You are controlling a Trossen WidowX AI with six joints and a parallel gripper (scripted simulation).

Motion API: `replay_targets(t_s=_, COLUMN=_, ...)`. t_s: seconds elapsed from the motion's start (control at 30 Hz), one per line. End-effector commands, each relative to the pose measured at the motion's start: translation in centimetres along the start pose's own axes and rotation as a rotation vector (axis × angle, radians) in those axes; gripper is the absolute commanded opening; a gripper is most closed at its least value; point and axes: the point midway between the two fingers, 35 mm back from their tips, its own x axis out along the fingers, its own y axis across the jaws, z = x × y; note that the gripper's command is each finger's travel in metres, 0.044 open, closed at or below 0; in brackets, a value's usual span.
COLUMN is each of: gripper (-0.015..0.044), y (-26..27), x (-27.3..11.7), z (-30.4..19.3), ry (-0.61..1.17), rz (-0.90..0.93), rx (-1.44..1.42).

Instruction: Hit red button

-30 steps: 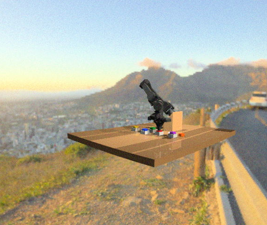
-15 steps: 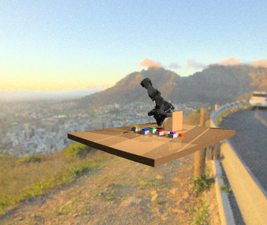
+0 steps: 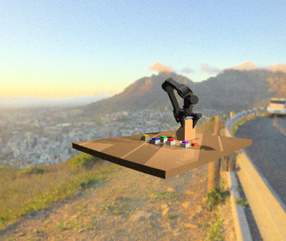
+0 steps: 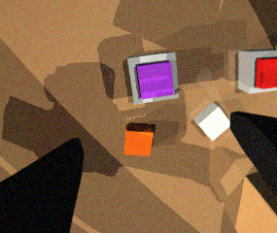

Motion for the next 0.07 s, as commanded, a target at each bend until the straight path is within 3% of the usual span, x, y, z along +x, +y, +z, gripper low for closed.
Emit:
replay_targets(t_s=0.0, gripper=0.04, y=0.91, x=-0.11, z=-0.27, ry=0.012, rz=-0.012, rx=0.015)
replay_targets(t_s=0.03, gripper=0.04, y=0.91, x=-0.11, z=-0.27, ry=0.012, rz=-0.012, rx=0.015)
